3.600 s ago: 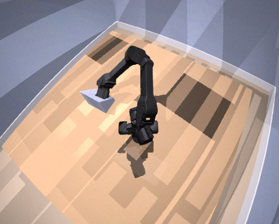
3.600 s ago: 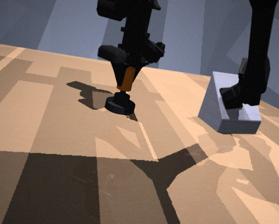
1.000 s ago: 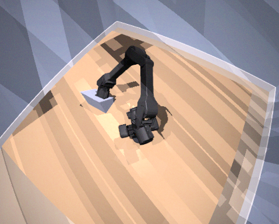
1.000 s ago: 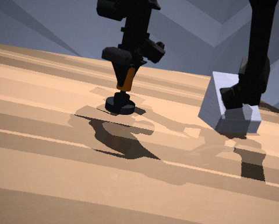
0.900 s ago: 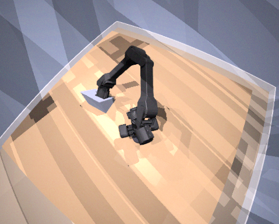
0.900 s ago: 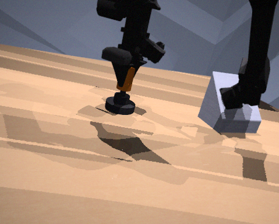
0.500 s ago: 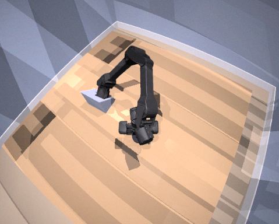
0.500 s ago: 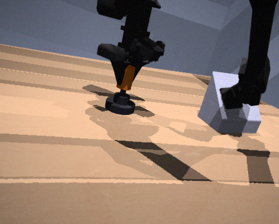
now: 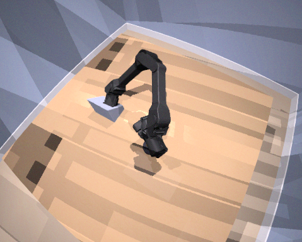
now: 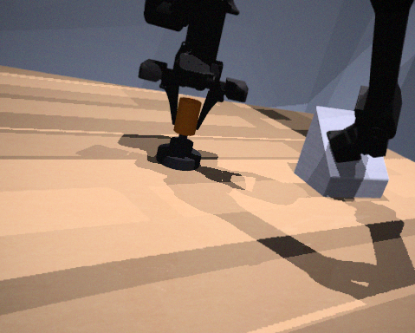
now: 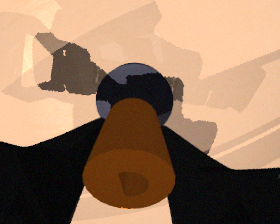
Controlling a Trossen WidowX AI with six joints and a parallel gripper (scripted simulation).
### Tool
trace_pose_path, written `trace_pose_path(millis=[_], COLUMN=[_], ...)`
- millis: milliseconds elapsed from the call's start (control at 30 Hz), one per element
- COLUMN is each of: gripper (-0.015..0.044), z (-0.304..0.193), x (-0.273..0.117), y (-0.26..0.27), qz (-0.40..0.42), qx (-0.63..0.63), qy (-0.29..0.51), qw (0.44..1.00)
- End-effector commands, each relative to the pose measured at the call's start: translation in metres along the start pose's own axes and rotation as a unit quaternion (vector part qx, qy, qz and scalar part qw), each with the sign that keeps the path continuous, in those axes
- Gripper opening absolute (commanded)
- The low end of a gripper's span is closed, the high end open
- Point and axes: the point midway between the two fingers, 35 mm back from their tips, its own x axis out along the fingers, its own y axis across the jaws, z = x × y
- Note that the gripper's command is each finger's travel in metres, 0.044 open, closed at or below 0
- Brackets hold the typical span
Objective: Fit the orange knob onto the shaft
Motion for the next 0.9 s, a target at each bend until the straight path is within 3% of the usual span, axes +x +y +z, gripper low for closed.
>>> trace_pose_path(millis=[0,233,500,867], gripper=[0.0000,0.0000,0.0000,0.0000], z=[0.0005,0.0015,0.0026,0.0014], x=[0.0008,-0.0010,-0.0050,0.0003], y=[0.0003,-0.0007,-0.0039,-0.0068], qz=[0.000,0.000,0.000,0.000], qx=[0.140,0.374,0.610,0.628], qy=[0.000,0.000,0.000,0.000], qw=[0.990,0.927,0.792,0.778])
